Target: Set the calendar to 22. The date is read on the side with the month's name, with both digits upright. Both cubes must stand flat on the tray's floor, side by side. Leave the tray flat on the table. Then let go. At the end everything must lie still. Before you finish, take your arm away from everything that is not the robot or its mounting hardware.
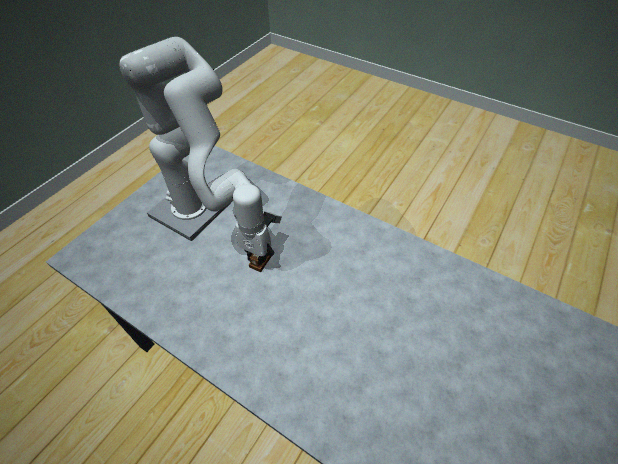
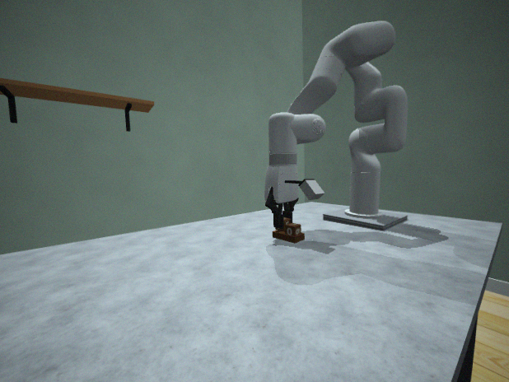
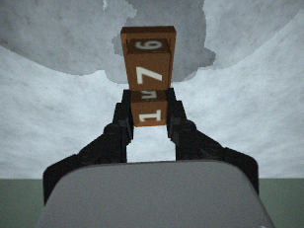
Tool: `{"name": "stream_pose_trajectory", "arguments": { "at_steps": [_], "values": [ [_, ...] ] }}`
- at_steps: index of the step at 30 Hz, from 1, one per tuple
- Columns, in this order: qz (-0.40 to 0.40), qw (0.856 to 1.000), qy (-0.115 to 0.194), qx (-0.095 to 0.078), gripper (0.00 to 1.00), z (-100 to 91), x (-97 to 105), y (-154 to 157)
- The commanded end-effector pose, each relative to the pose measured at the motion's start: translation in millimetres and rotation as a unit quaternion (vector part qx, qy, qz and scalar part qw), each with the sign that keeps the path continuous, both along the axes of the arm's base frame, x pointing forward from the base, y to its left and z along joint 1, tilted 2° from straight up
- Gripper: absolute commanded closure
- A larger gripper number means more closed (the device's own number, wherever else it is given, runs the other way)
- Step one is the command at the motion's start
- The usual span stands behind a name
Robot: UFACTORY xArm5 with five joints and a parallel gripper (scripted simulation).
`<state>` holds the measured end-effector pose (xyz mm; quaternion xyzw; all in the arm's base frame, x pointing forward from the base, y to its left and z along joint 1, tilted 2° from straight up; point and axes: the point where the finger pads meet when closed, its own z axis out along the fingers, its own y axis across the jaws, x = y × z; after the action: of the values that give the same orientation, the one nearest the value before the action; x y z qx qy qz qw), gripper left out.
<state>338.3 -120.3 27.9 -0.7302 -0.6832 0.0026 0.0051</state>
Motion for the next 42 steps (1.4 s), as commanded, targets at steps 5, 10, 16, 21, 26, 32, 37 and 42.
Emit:
{"name": "stream_pose_trajectory", "arguments": {
  "at_steps": [5,10,16,21,26,32,37,42],
  "values": [
    [0.000,1.000,-0.002,-0.001,0.71,0.9,1.2,-0.4],
    [0.000,1.000,-0.002,-0.001,0.71,0.9,1.2,-0.4],
    [0.000,1.000,-0.002,-0.001,0.71,0.9,1.2,-0.4],
    [0.000,1.000,-0.002,-0.001,0.71,0.6,1.2,-0.4],
    [0.000,1.000,-0.002,-0.001,0.71,-0.4,1.1,-0.5],
    [0.000,1.000,-0.002,-0.001,0.71,-1.9,1.0,-0.7],
    [0.000,1.000,-0.002,-0.001,0.71,-4.2,0.9,-0.8],
    [0.000,1.000,-0.002,-0.001,0.71,-6.5,0.9,-0.8]
  ]
}}
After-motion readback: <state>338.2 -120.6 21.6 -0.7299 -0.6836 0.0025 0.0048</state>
